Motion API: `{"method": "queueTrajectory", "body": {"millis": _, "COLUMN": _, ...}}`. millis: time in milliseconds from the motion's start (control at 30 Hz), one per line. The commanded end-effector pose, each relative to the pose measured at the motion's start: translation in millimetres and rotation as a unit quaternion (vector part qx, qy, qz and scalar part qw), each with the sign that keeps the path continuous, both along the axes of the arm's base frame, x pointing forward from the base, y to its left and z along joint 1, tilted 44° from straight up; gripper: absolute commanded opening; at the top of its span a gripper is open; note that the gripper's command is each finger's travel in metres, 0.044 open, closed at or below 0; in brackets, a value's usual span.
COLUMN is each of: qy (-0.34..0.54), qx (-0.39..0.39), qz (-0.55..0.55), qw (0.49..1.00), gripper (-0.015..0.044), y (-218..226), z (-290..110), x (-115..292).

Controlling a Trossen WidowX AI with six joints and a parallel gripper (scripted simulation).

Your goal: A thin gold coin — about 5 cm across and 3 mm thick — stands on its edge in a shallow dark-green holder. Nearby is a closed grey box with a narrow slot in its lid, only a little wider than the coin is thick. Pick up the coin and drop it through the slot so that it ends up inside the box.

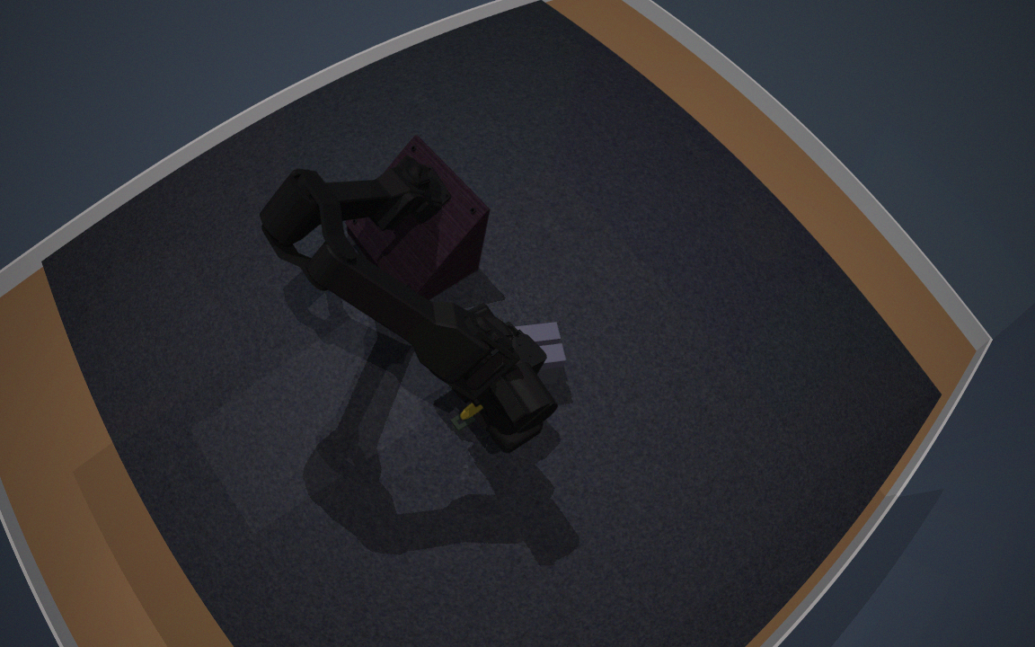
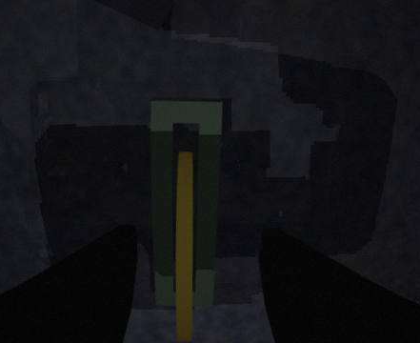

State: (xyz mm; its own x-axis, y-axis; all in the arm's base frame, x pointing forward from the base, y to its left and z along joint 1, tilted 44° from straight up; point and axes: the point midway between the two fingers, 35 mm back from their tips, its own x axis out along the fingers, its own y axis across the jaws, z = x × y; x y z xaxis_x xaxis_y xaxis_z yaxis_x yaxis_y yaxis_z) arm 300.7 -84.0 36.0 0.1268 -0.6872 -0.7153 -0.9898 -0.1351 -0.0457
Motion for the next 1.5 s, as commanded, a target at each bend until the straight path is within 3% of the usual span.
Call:
{"method": "queueTrajectory", "body": {"millis": 0, "qy": 0.006, "qx": -0.001, "qz": 0.000, "qw": 1.000, "gripper": 0.0161, "y": -6, "z": -7, "x": -2}}
{"method": "queueTrajectory", "body": {"millis": 100, "qy": 0.006, "qx": -0.001, "qz": 0.000, "qw": 1.000, "gripper": 0.0161, "y": -8, "z": -9, "x": -2}}
{"method": "queueTrajectory", "body": {"millis": 300, "qy": 0.006, "qx": -0.001, "qz": 0.000, "qw": 1.000, "gripper": 0.0003, "y": -8, "z": -9, "x": -2}}
{"method": "queueTrajectory", "body": {"millis": 733, "qy": 0.006, "qx": -0.001, "qz": 0.000, "qw": 1.000, "gripper": 0.0000, "y": -7, "z": -8, "x": -2}}
{"method": "queueTrajectory", "body": {"millis": 1467, "qy": 0.007, "qx": 0.003, "qz": 0.000, "qw": 1.000, "gripper": 0.0000, "y": 32, "z": 29, "x": -4}}
